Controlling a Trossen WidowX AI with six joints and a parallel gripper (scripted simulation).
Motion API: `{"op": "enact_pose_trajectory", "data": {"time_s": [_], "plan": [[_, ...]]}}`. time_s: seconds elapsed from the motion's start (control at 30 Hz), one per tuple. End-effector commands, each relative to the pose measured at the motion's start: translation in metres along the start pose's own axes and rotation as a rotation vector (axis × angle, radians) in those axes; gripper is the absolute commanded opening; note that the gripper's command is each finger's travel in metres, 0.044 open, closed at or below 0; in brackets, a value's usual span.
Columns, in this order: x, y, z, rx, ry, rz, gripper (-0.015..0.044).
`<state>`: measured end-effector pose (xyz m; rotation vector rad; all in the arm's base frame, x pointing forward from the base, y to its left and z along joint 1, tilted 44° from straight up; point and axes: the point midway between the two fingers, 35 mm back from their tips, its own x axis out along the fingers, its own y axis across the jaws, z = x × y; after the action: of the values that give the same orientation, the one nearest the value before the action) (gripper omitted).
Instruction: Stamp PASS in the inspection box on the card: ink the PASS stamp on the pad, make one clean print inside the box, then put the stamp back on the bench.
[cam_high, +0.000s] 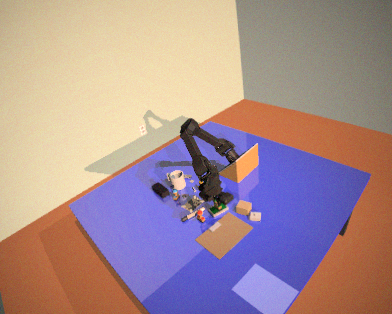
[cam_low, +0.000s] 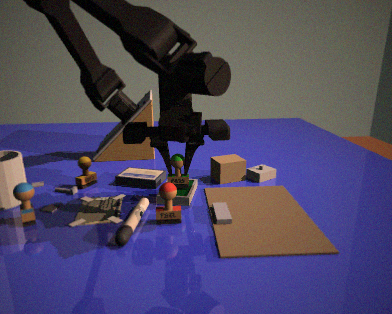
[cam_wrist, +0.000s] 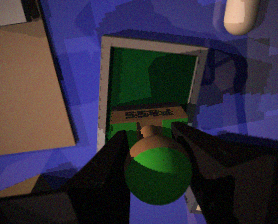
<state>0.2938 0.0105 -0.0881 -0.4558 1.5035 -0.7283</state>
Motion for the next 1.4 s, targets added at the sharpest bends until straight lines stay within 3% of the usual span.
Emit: {"op": "enact_pose_trajectory", "data": {"time_s": [0.0,1.37], "plan": [[0.0013,-0.0004,0.0001,0.000,-0.002,-0.004,0.0000],[0.0058,-0.0005,0.0001,0.001,-0.002,-0.004,0.0000]]}}
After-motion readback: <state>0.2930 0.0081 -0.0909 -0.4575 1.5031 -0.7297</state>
